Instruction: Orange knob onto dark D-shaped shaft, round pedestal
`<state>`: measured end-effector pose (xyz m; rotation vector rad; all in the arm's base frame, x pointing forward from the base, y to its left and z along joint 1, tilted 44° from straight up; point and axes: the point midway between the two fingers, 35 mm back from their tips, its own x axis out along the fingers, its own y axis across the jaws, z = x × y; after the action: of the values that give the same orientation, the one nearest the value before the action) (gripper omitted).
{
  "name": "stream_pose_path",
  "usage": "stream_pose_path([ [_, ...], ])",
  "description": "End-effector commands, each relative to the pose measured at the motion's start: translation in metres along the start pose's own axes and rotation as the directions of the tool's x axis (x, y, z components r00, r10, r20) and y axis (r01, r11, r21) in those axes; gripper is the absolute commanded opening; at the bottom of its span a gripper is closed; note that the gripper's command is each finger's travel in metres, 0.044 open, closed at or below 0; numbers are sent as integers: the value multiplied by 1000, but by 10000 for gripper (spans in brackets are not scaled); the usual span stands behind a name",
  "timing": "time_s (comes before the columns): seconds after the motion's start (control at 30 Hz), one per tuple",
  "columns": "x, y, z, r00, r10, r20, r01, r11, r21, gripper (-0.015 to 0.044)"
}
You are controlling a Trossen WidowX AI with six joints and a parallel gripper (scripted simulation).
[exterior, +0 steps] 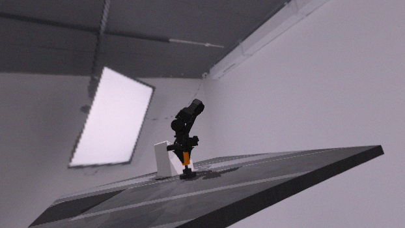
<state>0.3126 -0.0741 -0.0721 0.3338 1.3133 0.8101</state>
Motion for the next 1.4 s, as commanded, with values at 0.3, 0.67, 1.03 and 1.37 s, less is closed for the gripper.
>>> stream_pose_path([
  [0.3, 2, -5, 4, 1000, -7, 5, 7, 1000, -16, 0],
  [0.67, 1, -4, 2, 1000, -7, 5, 7, 1000, -16, 0],
  [1.03, -3, 0, 1, 1000, -7, 4, 7, 1000, -16, 0],
  [1.37, -2, -2, 4, 1000, -7, 5, 7, 1000, -16, 0],
])
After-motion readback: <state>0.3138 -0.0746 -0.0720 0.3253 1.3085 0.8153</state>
